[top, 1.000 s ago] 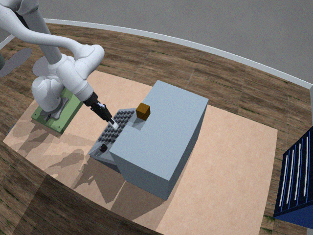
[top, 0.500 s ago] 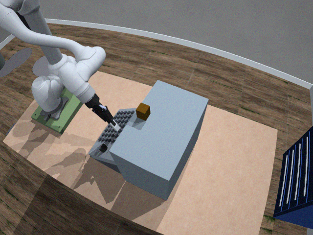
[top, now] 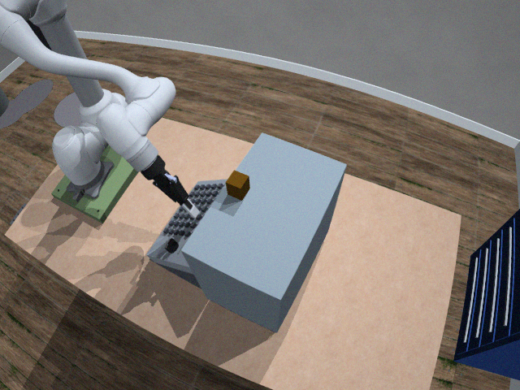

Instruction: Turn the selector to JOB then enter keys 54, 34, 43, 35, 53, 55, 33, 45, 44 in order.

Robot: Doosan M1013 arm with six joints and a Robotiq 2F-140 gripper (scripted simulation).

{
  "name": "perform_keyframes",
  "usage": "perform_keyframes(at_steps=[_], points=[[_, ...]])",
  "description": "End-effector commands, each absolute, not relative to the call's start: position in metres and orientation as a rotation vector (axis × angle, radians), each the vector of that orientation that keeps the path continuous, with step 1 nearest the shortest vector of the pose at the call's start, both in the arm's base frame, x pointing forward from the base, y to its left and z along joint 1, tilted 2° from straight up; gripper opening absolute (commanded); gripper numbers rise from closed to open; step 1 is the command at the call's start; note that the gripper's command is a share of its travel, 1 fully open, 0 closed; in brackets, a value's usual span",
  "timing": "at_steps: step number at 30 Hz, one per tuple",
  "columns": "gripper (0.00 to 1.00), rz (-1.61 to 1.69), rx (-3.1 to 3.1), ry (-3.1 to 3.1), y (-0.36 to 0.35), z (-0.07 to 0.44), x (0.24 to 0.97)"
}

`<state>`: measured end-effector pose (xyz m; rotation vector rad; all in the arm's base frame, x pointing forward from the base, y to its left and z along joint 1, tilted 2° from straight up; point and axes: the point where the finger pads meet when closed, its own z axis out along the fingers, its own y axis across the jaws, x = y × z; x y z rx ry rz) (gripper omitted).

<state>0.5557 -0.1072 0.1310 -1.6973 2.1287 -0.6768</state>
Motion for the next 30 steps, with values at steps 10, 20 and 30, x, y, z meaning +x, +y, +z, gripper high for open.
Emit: perform_keyframes(at_steps=[10, 20, 30], points=[[0.00, -0.677, -1.697, 2.129, -0.1075, 0.1296, 0.5566], [0.00, -0.677, -1.697, 2.129, -0.1081, 0.1263, 0.5588], [0.00, -0.677, -1.697, 2.129, -0.1090, 0.1215, 0.5618]])
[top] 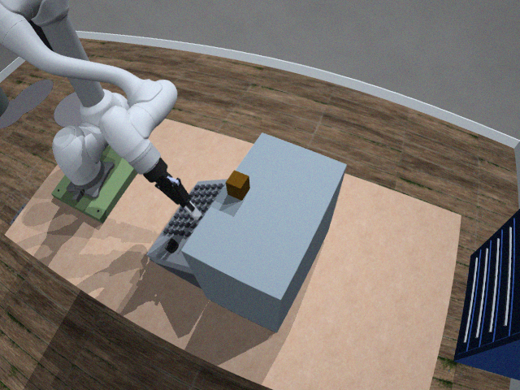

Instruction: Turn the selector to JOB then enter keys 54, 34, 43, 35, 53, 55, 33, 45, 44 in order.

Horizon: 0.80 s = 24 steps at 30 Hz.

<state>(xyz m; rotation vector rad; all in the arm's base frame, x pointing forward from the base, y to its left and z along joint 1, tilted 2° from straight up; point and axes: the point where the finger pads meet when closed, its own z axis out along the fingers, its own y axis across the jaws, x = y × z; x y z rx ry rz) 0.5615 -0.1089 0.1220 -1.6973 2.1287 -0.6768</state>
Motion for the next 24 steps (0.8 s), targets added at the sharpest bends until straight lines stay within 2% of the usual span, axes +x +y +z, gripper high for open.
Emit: perform_keyframes(at_steps=[1, 24], points=[[0.00, -0.677, -1.697, 2.129, -0.1091, 0.1211, 0.5620], [0.00, -0.677, -1.697, 2.129, -0.1095, 0.1190, 0.5634]])
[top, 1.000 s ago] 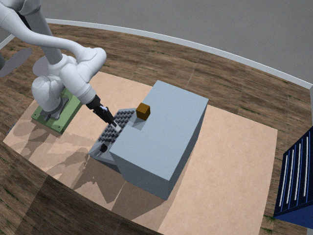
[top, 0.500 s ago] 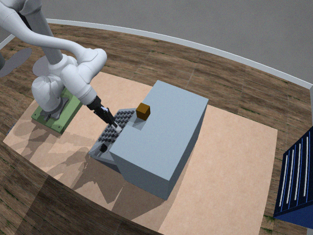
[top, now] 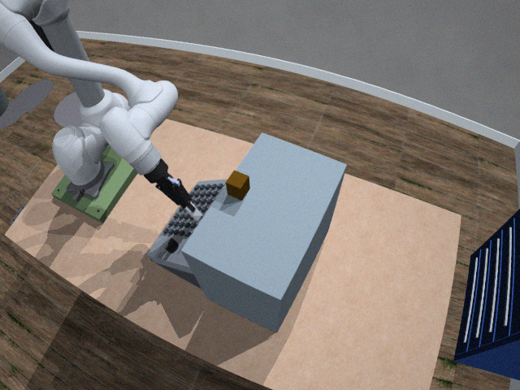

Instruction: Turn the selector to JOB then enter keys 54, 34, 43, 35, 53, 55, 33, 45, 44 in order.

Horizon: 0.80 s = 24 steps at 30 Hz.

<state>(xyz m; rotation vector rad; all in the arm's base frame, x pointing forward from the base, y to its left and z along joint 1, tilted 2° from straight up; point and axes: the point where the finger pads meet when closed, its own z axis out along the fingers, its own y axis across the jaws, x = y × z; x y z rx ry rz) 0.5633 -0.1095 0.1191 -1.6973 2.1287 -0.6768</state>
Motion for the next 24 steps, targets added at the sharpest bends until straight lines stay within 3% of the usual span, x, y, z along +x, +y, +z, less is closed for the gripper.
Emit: perform_keyframes(at_steps=[1, 24], points=[[0.00, -0.677, -1.697, 2.129, -0.1095, 0.1190, 0.5634], [0.00, -0.677, -1.697, 2.129, -0.1089, 0.1221, 0.5614]])
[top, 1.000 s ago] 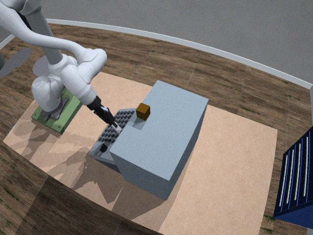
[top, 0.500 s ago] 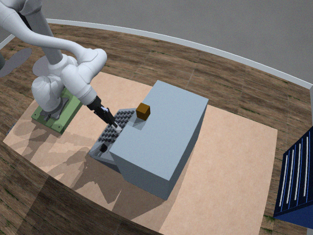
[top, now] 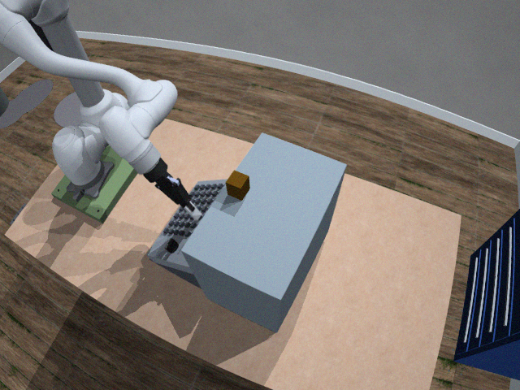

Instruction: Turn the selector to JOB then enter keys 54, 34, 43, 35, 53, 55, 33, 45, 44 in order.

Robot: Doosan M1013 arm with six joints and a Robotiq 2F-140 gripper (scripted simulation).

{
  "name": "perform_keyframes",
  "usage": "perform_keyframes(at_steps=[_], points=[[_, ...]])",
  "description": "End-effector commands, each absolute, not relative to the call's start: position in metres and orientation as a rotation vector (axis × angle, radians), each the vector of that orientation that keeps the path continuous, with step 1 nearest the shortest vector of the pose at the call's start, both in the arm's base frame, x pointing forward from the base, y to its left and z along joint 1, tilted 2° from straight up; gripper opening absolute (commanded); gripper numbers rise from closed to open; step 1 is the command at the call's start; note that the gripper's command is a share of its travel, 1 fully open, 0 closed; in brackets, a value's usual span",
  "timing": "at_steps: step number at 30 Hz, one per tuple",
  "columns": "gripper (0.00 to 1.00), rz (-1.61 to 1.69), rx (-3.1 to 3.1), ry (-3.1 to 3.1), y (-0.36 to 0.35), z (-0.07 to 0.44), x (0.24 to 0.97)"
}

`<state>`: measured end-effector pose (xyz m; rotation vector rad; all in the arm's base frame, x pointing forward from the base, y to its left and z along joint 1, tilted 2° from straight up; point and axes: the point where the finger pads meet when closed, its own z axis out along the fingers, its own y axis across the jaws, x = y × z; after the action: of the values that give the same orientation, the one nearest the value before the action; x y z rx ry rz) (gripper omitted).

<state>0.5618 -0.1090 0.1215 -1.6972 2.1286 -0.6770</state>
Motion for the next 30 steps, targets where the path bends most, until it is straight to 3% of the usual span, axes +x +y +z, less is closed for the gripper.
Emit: perform_keyframes(at_steps=[1, 30], points=[[0.00, -0.677, -1.697, 2.129, -0.109, 0.123, 0.561], [0.00, -0.677, -1.697, 2.129, -0.104, 0.149, 0.544]])
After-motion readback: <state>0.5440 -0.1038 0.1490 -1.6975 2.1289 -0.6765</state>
